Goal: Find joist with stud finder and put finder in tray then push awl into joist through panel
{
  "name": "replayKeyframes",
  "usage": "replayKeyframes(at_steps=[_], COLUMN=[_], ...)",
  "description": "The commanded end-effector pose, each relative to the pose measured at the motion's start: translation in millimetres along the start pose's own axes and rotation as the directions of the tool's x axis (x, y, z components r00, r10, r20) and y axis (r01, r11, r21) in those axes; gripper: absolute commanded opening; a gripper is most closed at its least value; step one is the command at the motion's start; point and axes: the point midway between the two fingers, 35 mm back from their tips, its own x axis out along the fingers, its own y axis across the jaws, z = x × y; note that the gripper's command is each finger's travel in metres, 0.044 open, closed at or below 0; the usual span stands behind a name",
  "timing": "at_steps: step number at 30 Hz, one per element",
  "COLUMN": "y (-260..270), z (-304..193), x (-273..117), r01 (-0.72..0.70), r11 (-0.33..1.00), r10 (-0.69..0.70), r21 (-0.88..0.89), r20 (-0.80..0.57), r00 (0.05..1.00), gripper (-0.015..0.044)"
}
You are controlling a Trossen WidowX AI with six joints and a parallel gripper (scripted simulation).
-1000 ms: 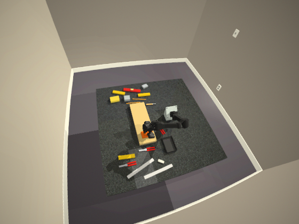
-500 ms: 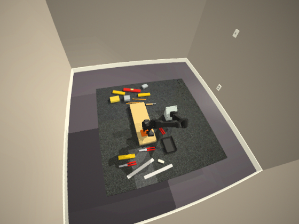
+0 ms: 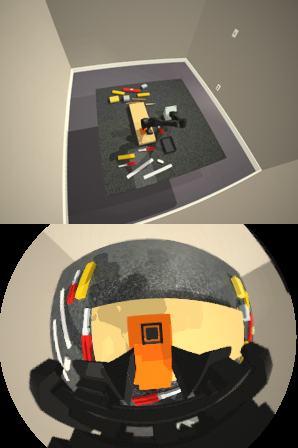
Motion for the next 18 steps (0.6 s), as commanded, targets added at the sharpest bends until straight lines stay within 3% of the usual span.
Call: replayKeyframes(at_steps=[1, 18], y=[-8, -31], z=[0, -1], x=[0, 0], r01=[0.002, 0.002], r11=[1.0, 1.0], r10=[-0.002, -0.002], r21=[0.003, 0.002], r20=[-0.001, -0.001], r00=[1.0, 1.0], gripper=[0.0, 0.0])
